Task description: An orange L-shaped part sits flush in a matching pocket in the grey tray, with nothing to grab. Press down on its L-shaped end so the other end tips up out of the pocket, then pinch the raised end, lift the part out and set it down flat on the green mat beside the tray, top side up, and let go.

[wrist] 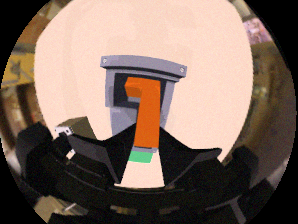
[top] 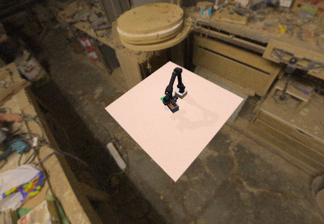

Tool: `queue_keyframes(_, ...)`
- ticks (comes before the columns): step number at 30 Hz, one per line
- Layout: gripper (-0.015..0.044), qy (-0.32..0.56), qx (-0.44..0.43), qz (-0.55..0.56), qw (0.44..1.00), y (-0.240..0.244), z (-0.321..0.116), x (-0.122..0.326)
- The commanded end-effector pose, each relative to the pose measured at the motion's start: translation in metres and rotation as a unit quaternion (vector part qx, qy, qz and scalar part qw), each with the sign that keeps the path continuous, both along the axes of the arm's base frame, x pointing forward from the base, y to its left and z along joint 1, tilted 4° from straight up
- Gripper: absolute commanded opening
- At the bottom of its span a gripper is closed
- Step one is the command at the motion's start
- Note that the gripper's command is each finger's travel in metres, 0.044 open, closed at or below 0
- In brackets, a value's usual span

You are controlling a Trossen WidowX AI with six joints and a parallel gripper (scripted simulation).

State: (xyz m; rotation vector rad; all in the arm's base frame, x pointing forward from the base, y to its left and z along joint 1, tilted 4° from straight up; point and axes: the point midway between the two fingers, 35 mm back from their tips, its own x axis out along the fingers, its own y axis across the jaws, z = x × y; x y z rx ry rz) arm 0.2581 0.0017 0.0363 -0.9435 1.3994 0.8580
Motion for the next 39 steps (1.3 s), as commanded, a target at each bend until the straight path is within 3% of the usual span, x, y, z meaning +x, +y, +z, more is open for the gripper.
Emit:
queue_keyframes(1,0.0000,-0.001,0.000,0.000,1.000,0.000,0.001,0.001)
queue_keyframes(39,0.0000,0.002,-0.002,0.001,1.000,0.002,0.050,-0.001)
